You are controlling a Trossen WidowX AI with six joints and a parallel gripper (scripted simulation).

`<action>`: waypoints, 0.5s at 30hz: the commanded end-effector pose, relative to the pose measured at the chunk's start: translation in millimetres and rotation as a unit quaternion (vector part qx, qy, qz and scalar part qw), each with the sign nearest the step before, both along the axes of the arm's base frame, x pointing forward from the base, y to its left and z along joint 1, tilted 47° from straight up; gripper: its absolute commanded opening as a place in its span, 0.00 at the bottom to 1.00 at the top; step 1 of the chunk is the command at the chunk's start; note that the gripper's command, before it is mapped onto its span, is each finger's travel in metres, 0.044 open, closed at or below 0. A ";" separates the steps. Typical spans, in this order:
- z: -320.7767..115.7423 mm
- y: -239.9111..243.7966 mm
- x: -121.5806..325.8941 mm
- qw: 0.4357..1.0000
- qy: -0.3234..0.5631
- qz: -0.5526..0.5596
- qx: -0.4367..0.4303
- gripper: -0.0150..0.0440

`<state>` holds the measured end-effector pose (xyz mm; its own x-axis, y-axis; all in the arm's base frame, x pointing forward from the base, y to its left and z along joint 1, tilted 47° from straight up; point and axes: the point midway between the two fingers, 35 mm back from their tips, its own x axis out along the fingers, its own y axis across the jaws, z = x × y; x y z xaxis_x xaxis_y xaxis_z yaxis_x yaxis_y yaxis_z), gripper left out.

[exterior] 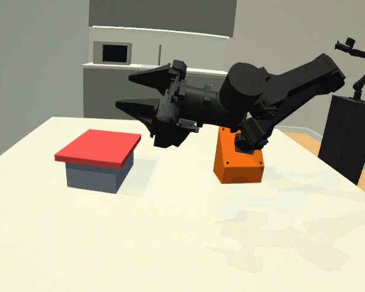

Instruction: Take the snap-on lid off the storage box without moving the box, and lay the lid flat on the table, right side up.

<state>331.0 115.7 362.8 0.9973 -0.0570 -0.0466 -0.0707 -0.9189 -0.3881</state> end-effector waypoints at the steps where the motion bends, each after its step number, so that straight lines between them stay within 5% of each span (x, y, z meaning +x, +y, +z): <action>1: -1.1 -0.3 0.6 1.000 0.001 0.000 0.007 0.89; 6: -30.0 -8.5 15.5 0.979 0.028 0.001 0.204 0.67; 15: -82.2 -28.4 32.9 0.842 0.083 -0.039 0.531 0.65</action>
<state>348.9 104.5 331.5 0.9923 -0.0079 -0.1236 -0.1049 -0.5843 -0.8047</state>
